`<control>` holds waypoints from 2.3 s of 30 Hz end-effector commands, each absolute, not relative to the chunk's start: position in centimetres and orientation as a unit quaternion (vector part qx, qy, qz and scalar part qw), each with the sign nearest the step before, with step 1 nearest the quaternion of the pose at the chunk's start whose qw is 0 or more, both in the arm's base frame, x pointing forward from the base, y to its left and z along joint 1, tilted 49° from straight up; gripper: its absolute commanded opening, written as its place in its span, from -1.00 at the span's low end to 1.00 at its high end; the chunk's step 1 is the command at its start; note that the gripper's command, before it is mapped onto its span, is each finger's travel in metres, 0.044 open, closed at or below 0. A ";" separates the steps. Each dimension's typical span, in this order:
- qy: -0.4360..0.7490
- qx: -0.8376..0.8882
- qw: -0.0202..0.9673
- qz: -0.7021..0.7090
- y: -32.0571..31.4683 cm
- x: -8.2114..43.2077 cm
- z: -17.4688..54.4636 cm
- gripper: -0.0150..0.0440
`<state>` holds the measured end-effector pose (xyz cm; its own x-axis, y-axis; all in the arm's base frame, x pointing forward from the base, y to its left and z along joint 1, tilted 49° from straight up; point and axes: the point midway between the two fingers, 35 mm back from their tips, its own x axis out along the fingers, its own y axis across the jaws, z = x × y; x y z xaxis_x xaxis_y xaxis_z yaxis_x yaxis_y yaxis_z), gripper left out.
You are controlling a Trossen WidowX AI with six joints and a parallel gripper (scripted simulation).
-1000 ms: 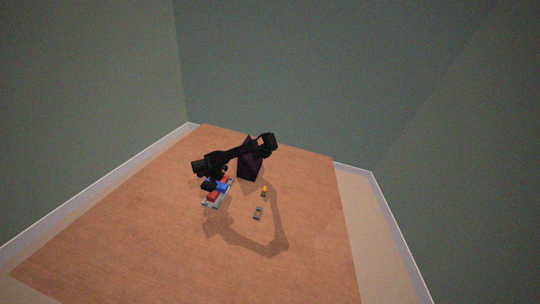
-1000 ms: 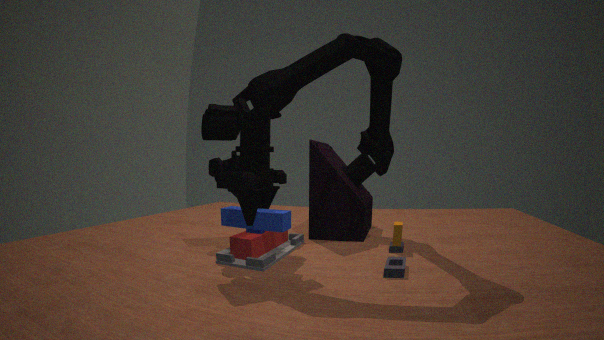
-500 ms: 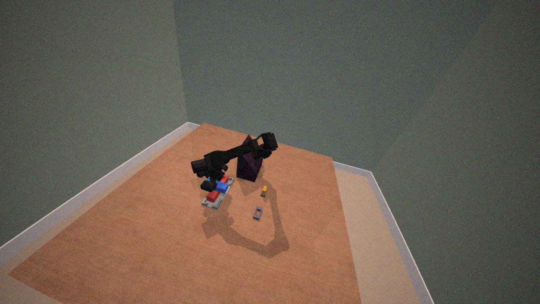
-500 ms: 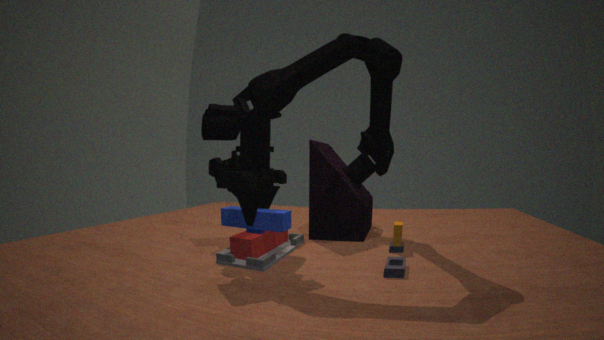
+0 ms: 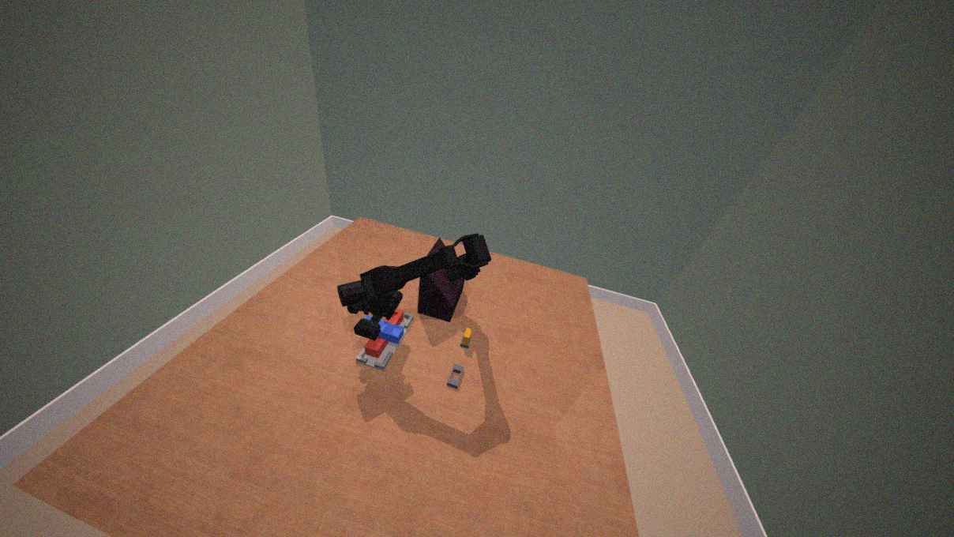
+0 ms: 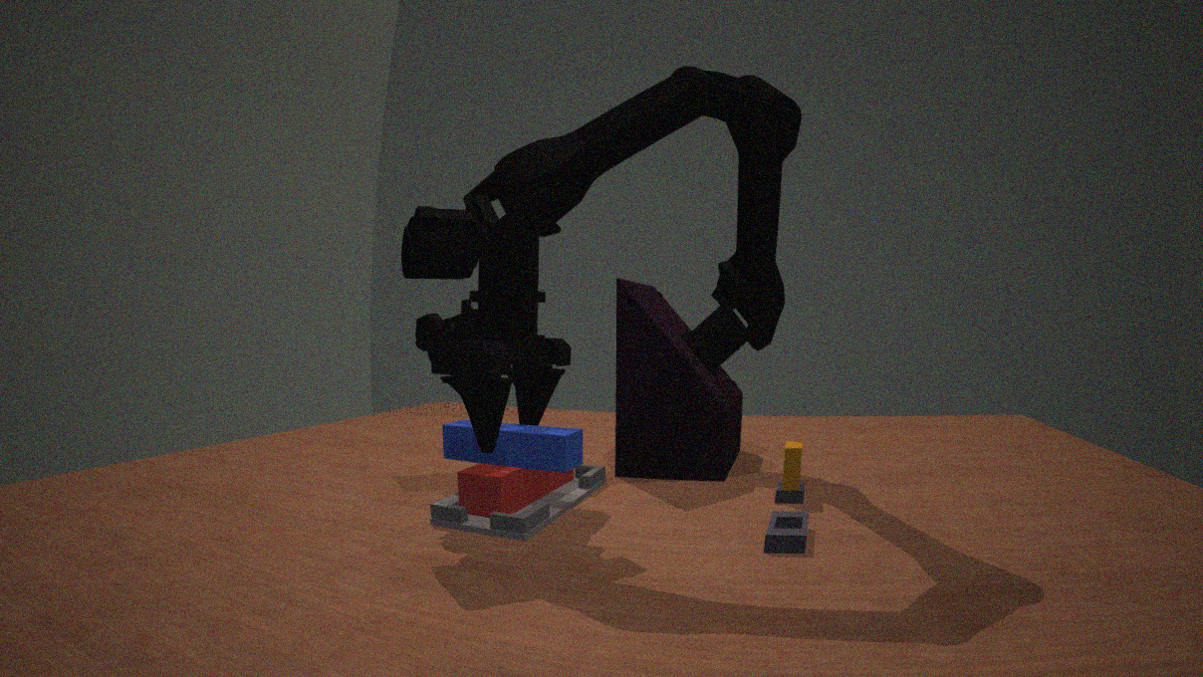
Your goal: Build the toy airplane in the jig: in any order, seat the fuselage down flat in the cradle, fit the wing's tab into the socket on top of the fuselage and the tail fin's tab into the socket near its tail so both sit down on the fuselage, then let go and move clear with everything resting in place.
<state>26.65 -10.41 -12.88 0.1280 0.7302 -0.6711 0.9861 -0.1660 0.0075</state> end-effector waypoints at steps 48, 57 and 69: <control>0.617 0.333 0.672 0.237 -16.8 25.9 -7.4 1.00; 0.617 0.333 0.672 0.237 -16.7 26.0 -7.2 1.00; 0.620 0.332 0.672 0.230 -7.5 25.6 5.5 1.00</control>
<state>26.71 -10.95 2.13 0.1289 0.7132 -0.6890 0.0902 0.6835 0.7243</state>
